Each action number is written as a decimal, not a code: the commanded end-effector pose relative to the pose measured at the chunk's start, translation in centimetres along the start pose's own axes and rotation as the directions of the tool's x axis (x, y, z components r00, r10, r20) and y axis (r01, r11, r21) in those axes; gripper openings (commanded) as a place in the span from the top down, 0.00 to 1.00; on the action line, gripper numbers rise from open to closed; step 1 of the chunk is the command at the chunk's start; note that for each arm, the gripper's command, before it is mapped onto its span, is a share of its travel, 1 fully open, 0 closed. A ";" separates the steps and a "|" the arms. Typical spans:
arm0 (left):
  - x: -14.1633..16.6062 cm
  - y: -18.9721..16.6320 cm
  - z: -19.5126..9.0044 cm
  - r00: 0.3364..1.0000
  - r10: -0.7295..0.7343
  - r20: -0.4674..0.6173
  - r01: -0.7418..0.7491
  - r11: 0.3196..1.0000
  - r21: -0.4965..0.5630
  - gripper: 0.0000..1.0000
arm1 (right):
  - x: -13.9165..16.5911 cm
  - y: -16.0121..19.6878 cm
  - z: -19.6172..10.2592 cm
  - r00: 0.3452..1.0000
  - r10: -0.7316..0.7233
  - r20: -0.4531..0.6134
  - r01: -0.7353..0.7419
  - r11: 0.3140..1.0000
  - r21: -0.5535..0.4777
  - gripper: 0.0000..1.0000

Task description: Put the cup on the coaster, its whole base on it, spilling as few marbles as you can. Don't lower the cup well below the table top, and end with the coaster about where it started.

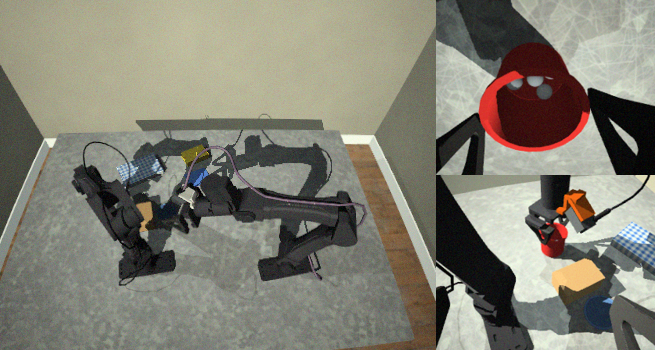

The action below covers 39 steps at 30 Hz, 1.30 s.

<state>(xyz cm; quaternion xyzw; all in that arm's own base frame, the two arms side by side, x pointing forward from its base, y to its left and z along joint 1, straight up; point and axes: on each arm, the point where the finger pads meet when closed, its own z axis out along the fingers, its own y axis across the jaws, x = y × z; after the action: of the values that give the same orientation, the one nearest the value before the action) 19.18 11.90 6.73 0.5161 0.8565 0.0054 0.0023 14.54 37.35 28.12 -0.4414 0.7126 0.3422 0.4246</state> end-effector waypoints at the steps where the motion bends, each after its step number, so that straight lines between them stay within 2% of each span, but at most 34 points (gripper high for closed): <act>1: 0.1 -0.1 0.1 1.000 -0.002 0.001 0.002 1.000 0.003 0.17 | -1.4 0.3 -0.9 0.999 -0.004 0.045 0.005 1.000 -0.005 0.00; 2: 0.1 0.0 0.3 1.000 -0.002 0.001 0.002 1.000 0.008 0.17 | -1.4 0.3 -0.9 0.999 -0.004 0.045 0.005 1.000 -0.005 0.00; 3: 0.1 0.0 0.3 1.000 -0.002 0.001 0.002 1.000 0.008 0.21 | -1.4 0.3 -0.9 0.999 -0.004 0.045 0.005 1.000 -0.005 0.00; 9: 0.1 0.0 0.3 1.000 -0.002 0.001 0.002 1.000 0.008 0.24 | -1.4 0.3 -0.9 0.999 -0.004 0.045 0.005 1.000 -0.005 0.00; 13: 0.1 0.0 0.3 1.000 -0.002 0.001 0.002 1.000 0.008 0.30 | -1.4 0.3 -0.9 0.999 -0.004 0.045 0.005 1.000 -0.005 0.00; 17: 0.0 -0.2 0.6 1.000 -0.004 0.002 0.004 1.000 0.017 0.75 | -1.4 0.3 -0.9 0.999 -0.004 0.045 0.005 1.000 -0.005 0.00; 19: 0.0 0.1 -0.5 1.000 -0.004 0.001 0.004 1.000 0.005 0.98 | -1.4 0.3 -0.9 0.999 -0.004 0.045 0.005 1.000 -0.005 0.00; 24: 0.0 0.1 -3.8 1.000 -0.004 0.001 0.004 1.000 -0.004 1.00 | -1.4 0.3 -0.9 0.999 -0.004 0.045 0.005 1.000 -0.005 0.00; 26: 0.0 0.1 -3.8 1.000 -0.004 0.001 0.004 1.000 -0.004 1.00 | -1.4 0.3 -0.9 0.999 -0.004 0.045 0.005 1.000 -0.005 0.00; 30: 0.0 0.1 -7.7 1.000 -0.004 0.001 0.004 1.000 -0.004 1.00 | -1.4 0.3 -0.9 0.999 -0.004 0.045 0.005 1.000 -0.005 0.00; 33: 0.0 0.1 -9.5 1.000 -0.005 0.001 0.005 1.000 0.005 1.00 | -1.4 0.3 -0.9 0.999 -0.004 0.045 0.005 1.000 -0.005 0.00; 39: -0.3 0.1 -10.0 0.999 -0.036 0.001 0.036 0.999 -0.008 1.00 | -0.9 0.2 -1.2 1.000 -0.006 0.026 0.006 1.000 -0.003 0.00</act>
<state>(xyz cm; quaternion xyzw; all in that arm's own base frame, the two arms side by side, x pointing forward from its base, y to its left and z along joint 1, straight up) 20.20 12.52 15.81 0.5117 0.8589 0.0189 0.0095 14.53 37.35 28.12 -0.4414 0.7127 0.3421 0.4245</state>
